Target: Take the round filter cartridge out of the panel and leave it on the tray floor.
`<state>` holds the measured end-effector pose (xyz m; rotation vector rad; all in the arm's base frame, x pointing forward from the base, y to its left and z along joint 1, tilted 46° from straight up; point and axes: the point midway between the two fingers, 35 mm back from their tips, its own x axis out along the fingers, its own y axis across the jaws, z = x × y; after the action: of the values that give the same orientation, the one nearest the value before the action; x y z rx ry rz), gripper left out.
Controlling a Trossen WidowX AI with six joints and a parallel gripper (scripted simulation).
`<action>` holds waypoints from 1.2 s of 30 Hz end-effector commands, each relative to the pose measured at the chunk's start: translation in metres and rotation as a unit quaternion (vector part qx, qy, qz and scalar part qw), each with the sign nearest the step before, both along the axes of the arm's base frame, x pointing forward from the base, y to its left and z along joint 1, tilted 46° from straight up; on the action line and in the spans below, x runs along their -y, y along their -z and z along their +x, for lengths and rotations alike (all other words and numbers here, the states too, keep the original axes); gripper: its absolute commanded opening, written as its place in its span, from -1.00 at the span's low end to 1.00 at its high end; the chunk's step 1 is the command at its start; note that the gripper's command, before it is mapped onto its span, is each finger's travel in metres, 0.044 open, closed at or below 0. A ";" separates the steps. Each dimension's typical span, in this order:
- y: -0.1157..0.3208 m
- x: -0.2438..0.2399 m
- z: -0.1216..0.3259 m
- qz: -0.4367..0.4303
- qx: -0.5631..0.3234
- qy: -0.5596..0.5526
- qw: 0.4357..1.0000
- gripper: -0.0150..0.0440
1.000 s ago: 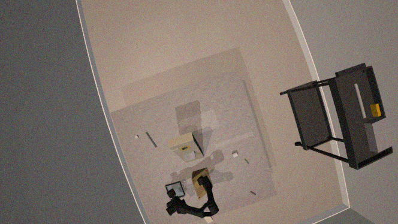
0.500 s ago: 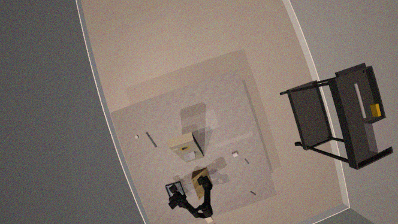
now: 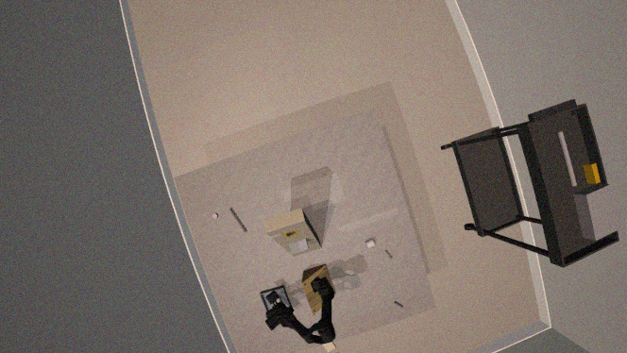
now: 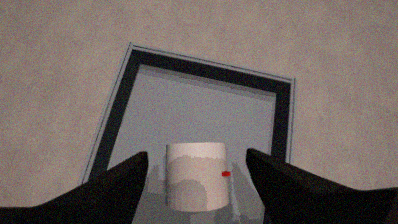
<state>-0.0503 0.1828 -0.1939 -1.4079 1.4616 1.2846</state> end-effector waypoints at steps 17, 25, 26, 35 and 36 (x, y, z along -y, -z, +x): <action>-0.039 -0.040 0.002 0.002 -0.001 0.003 1.000 1.00; -0.039 -0.040 0.002 0.002 -0.001 0.003 1.000 1.00; -0.039 -0.040 0.002 0.002 -0.001 0.003 1.000 1.00; -0.039 -0.040 0.002 0.002 -0.001 0.003 1.000 1.00; -0.039 -0.040 0.002 0.002 -0.001 0.003 1.000 1.00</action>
<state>-0.0479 0.2235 -0.1550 -1.3995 1.4626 1.2846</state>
